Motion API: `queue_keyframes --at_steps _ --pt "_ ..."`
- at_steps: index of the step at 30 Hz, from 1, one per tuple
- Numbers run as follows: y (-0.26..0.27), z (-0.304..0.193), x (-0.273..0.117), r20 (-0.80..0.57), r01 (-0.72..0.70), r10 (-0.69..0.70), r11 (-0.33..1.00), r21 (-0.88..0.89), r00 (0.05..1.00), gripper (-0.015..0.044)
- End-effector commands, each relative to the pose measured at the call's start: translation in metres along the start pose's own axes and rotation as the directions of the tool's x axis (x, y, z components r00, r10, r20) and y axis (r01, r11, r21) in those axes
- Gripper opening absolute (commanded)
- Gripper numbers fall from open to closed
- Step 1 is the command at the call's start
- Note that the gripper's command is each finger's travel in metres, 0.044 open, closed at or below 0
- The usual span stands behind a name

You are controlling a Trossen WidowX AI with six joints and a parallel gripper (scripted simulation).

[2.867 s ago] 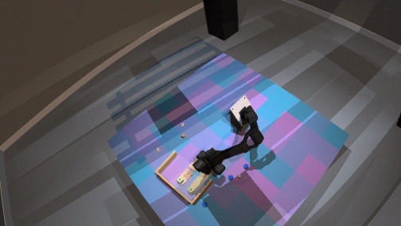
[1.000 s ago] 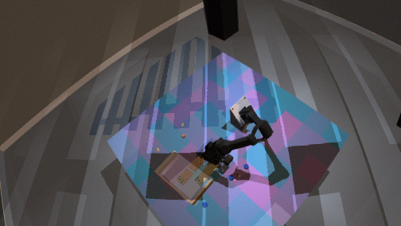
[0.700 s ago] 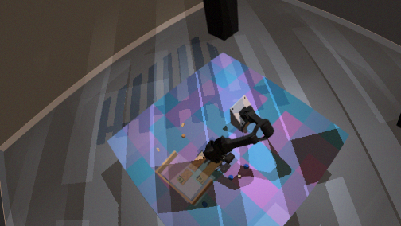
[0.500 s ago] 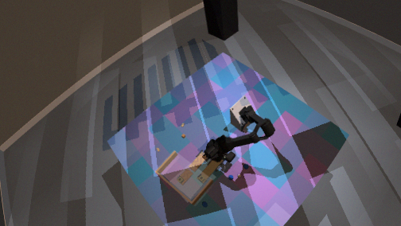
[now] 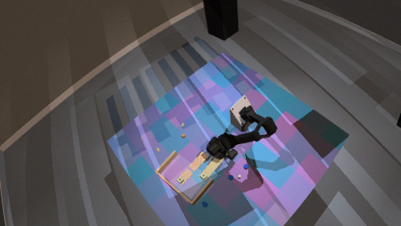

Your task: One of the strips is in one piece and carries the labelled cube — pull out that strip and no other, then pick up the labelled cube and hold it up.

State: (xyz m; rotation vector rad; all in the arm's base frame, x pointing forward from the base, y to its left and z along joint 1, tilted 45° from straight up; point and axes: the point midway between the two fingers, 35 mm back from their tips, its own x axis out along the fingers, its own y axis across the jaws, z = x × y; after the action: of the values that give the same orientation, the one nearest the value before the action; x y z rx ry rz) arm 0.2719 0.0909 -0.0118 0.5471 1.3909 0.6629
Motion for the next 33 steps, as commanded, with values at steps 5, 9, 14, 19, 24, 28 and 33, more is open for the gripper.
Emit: queue_keyframes --at_steps 5,9,14,19,24,28,33 --pt "-0.001 -0.021 0.004 -0.026 -0.004 0.004 1.000 0.013 1.000 0.0000" --pt "-0.001 -0.027 0.004 -0.026 -0.004 0.004 1.000 0.013 1.000 0.0000" --pt "-0.001 -0.034 0.004 -0.026 -0.004 0.004 1.000 0.014 1.000 0.0000" --pt "-0.001 -0.042 0.004 -0.026 -0.004 0.004 1.000 0.014 1.000 0.0000" --pt "-0.001 -0.049 0.004 -0.027 -0.004 0.004 1.000 0.014 1.000 0.0000" --pt "-0.002 -0.055 0.003 -0.027 -0.004 0.004 1.000 0.015 1.000 0.0000" --pt "-0.002 -0.061 0.003 -0.027 -0.004 0.004 1.000 0.015 1.000 0.0000"
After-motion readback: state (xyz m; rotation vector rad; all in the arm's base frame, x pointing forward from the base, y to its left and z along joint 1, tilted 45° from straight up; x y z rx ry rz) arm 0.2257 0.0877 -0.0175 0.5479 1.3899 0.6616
